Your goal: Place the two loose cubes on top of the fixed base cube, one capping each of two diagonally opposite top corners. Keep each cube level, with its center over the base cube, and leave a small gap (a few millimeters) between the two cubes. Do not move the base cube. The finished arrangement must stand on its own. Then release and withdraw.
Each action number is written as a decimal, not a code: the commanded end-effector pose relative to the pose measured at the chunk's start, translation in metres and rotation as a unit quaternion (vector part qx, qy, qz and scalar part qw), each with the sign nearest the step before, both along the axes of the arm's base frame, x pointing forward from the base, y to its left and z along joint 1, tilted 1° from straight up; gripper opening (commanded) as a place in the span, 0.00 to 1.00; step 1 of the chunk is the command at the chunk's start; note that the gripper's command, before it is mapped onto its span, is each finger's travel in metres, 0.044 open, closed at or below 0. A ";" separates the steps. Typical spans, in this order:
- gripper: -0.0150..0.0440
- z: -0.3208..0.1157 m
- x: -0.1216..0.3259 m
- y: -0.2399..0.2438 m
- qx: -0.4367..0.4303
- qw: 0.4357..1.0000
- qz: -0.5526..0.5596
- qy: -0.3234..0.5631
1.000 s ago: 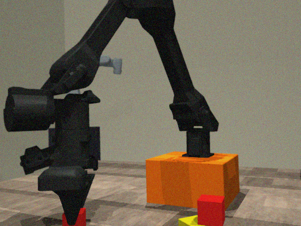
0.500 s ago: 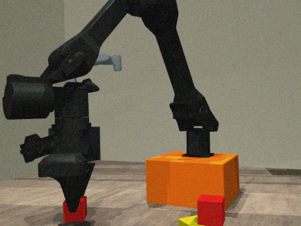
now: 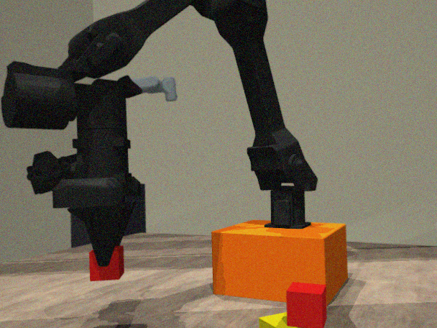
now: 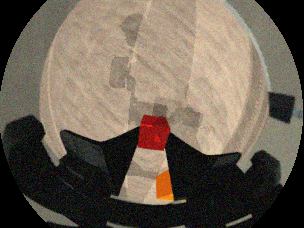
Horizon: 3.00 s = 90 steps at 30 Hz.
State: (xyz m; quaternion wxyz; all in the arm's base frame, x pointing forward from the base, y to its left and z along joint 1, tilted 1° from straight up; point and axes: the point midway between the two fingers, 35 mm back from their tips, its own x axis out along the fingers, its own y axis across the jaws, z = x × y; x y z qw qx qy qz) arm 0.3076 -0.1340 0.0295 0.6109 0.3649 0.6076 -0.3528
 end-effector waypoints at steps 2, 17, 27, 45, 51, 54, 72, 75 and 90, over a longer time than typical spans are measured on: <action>0.43 0.017 0.002 -0.001 -0.004 1.000 0.002 -0.006; 0.43 0.041 0.002 0.015 -0.003 1.000 -0.013 -0.006; 0.43 0.041 0.007 0.047 -0.001 0.999 -0.046 -0.006; 0.43 0.039 0.009 0.105 0.002 0.994 -0.106 -0.005; 0.43 0.039 0.007 0.124 0.003 0.992 -0.126 -0.004; 0.43 0.039 0.006 0.134 0.004 0.991 -0.136 -0.004; 0.43 0.037 -0.008 0.188 0.008 0.981 -0.195 -0.002; 0.43 0.037 -0.011 0.196 0.008 0.979 -0.204 -0.002; 0.43 0.006 -0.012 0.199 0.008 0.978 -0.207 -0.002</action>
